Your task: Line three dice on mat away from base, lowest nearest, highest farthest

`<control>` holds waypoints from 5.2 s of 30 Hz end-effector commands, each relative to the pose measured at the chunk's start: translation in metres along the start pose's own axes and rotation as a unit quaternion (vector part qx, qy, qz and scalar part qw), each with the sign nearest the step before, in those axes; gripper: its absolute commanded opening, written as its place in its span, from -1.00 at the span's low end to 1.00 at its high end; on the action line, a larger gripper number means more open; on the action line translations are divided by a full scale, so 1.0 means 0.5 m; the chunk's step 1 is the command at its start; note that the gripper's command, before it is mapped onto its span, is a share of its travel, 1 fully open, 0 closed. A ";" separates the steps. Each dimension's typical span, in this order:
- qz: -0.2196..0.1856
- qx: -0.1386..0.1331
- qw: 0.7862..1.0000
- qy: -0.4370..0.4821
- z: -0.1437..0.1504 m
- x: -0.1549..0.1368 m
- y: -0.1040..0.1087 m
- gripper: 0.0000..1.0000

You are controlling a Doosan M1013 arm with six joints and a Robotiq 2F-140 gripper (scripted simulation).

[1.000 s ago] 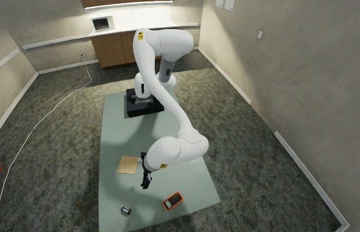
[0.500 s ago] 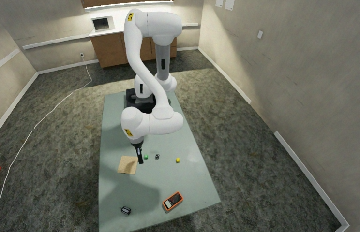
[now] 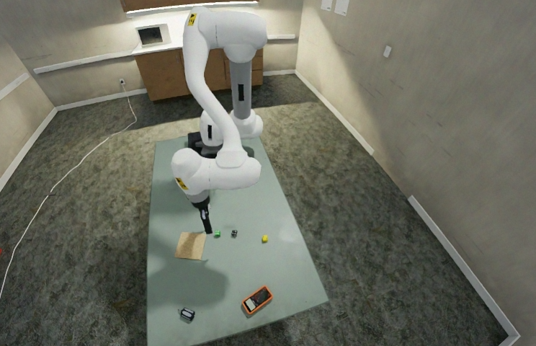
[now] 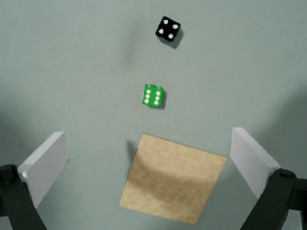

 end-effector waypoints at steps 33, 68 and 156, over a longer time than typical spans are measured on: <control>-0.003 0.003 1.000 -0.001 -0.004 -0.005 -0.179 1.00; -0.003 0.003 1.000 -0.001 -0.004 -0.005 -0.179 1.00; -0.003 0.003 1.000 -0.001 0.161 0.353 -0.182 1.00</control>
Point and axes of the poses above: the point where the finger pads meet when closed, its own y axis back along the fingers, its own z axis across the jaws, x = y × z, the point moved 8 cm from there along y, back along the fingers, and after that the axes turned 4 degrees about y, right-handed, at the moved point
